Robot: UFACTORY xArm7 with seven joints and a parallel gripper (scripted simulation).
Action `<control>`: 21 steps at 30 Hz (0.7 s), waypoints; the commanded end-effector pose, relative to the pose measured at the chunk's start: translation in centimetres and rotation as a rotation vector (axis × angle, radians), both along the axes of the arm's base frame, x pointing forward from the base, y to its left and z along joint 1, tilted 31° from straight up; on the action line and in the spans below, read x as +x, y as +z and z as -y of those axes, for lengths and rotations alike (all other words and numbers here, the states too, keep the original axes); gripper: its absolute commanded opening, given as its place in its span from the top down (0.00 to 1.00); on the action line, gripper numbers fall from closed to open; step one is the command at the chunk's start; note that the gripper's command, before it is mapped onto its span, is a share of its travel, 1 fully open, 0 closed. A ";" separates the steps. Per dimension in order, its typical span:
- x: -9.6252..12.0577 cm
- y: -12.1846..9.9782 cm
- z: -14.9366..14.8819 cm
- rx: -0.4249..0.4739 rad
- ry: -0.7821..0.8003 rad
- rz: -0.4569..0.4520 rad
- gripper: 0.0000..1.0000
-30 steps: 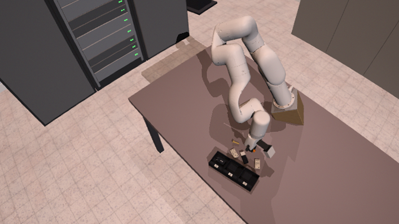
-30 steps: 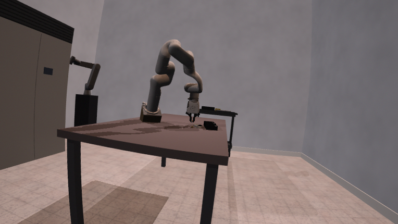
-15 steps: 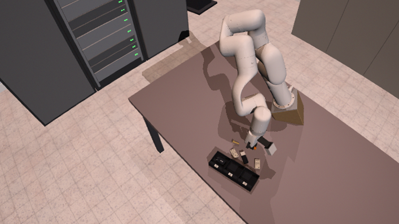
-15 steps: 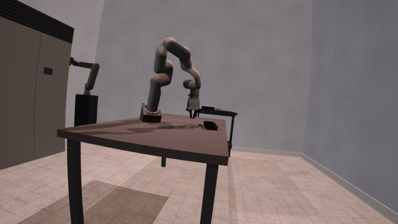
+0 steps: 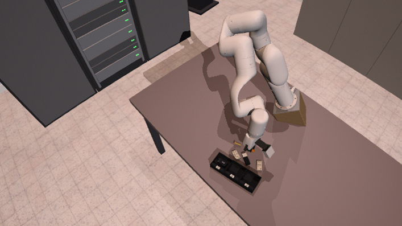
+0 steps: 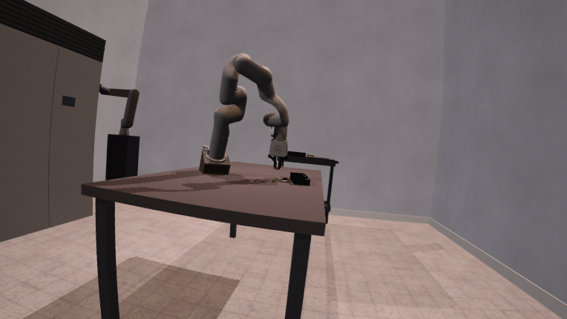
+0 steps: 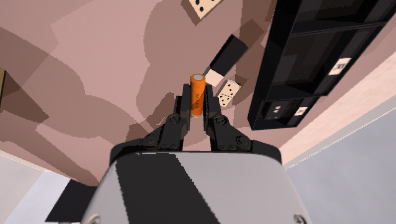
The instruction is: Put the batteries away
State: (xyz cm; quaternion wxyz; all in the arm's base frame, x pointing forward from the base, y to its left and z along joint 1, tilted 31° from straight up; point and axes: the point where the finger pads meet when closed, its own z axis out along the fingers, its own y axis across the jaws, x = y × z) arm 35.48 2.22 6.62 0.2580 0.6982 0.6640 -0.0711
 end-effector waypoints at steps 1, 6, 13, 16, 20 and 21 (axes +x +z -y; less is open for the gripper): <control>1.8 0.9 0.6 0.001 0.002 0.001 1.00; 4.2 2.2 1.7 0.001 0.002 0.001 1.00; 6.7 3.4 2.8 -0.036 0.131 -0.067 1.00; 8.2 4.2 3.5 -0.039 0.142 -0.073 1.00; 10.2 5.3 4.3 -0.039 0.143 -0.073 1.00; 10.7 5.5 4.5 -0.039 0.143 -0.073 1.00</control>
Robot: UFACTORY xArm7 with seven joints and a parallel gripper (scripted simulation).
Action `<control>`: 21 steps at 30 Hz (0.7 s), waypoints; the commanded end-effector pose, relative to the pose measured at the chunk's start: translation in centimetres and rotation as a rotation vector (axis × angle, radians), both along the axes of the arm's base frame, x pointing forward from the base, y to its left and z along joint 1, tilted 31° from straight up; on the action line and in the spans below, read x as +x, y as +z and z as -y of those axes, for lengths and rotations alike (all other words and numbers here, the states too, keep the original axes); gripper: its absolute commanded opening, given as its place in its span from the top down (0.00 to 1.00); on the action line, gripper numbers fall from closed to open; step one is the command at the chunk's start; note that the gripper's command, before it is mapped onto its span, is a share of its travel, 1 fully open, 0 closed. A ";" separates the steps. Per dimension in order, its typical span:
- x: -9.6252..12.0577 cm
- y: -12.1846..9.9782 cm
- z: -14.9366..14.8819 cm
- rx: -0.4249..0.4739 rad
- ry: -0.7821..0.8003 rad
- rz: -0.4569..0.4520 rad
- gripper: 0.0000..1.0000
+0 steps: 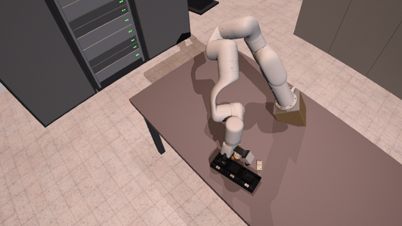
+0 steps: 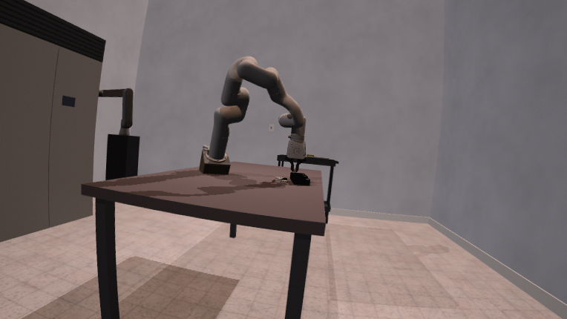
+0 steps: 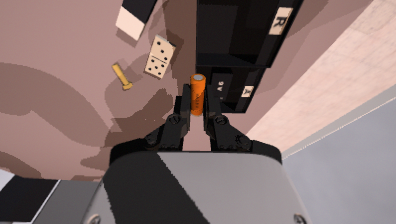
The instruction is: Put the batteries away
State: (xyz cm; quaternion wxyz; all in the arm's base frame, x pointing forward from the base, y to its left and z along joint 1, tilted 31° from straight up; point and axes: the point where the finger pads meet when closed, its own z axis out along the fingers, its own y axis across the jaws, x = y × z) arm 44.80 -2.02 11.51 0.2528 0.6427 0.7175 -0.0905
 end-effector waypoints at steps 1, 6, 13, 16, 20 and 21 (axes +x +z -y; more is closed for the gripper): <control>1.9 0.9 0.5 0.001 0.005 -0.003 1.00; 3.5 1.7 1.3 0.001 0.005 -0.003 1.00; 3.5 1.7 1.2 0.001 0.005 -0.003 1.00; 3.4 1.7 1.2 0.001 0.005 -0.003 1.00; 3.5 1.5 1.3 0.001 0.005 -0.003 1.00; 3.5 1.4 1.4 0.001 0.005 -0.003 1.00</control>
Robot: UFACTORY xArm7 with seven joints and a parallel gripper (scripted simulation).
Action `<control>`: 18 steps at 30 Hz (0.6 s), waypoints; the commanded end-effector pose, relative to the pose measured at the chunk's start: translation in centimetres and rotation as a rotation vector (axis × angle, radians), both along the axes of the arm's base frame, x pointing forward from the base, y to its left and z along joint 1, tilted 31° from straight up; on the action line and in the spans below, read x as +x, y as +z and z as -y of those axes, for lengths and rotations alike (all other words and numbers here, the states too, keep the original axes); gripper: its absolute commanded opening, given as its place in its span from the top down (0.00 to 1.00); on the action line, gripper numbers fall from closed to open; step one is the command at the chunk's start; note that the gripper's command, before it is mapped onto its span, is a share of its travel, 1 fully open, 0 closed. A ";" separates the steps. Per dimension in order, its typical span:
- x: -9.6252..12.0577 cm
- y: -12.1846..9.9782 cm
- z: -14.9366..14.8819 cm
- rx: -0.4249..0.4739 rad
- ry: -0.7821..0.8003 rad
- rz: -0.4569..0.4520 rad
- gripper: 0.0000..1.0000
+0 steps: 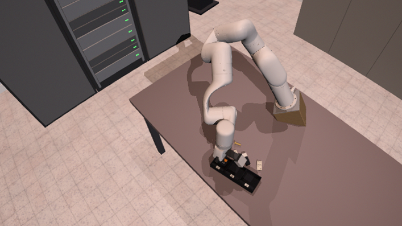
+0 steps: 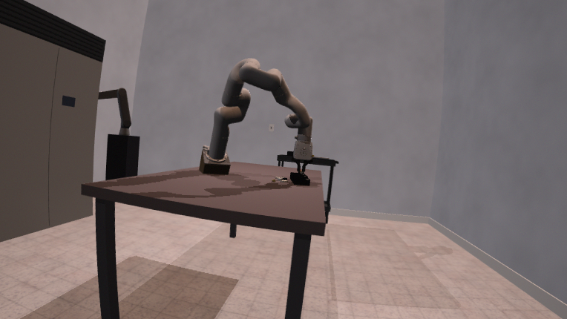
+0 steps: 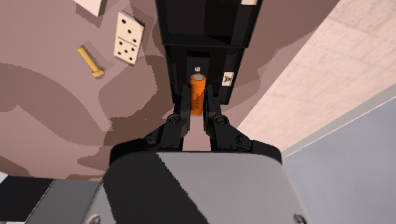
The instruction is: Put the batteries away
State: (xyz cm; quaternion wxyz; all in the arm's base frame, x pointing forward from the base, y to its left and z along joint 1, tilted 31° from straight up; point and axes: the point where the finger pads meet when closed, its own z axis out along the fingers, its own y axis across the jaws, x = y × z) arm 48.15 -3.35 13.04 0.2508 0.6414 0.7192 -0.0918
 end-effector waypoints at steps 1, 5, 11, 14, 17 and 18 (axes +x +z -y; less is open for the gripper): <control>0.2 -0.2 0.1 0.000 0.002 0.003 1.00; 0.3 -0.7 0.3 0.000 0.002 0.002 1.00; 0.6 -1.7 0.9 0.000 0.002 0.002 1.00; 0.7 -2.1 1.1 0.000 0.002 0.002 1.00; 0.7 -2.1 1.1 0.000 0.002 0.002 1.00; 0.7 -2.1 1.1 0.000 0.002 0.002 1.00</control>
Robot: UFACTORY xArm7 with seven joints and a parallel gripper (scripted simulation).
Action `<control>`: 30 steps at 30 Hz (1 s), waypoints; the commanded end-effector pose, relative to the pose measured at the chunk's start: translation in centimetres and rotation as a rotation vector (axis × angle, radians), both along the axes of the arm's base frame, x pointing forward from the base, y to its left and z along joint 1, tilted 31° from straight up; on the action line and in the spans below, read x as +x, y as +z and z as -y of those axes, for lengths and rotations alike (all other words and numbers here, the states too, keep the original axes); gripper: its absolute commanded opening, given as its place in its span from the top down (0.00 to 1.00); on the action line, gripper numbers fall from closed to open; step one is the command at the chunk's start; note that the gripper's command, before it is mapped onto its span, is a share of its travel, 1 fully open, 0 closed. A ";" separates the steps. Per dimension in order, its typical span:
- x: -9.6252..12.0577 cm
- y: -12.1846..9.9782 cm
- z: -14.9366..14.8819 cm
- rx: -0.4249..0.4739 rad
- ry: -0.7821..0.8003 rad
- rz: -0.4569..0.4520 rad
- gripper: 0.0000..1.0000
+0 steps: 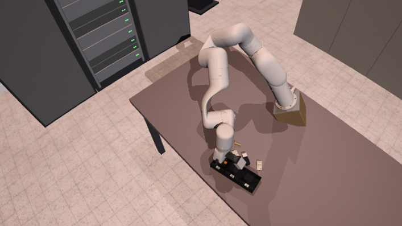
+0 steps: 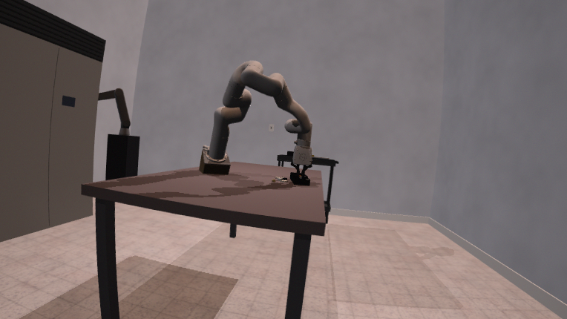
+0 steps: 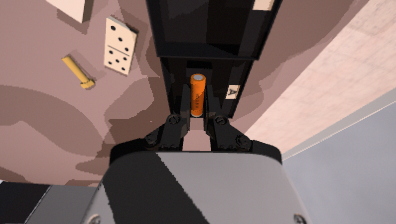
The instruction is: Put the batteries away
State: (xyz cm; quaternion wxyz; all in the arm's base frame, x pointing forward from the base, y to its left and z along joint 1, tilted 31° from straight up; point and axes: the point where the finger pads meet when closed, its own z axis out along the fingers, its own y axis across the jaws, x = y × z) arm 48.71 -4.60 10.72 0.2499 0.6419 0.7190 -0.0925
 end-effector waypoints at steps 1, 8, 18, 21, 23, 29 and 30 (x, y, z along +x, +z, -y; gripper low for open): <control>0.1 0.2 -0.2 0.000 0.003 0.004 1.00; 0.1 0.2 -0.2 0.000 0.003 0.004 1.00; 0.1 0.2 -0.2 0.000 0.003 0.005 0.72; 0.1 0.2 -0.2 0.000 0.003 0.004 0.72; 0.1 0.2 -0.2 0.000 0.003 0.005 0.72; -0.3 1.4 -0.8 0.000 0.003 0.005 0.72; -0.4 1.9 -1.1 0.000 0.003 0.005 0.72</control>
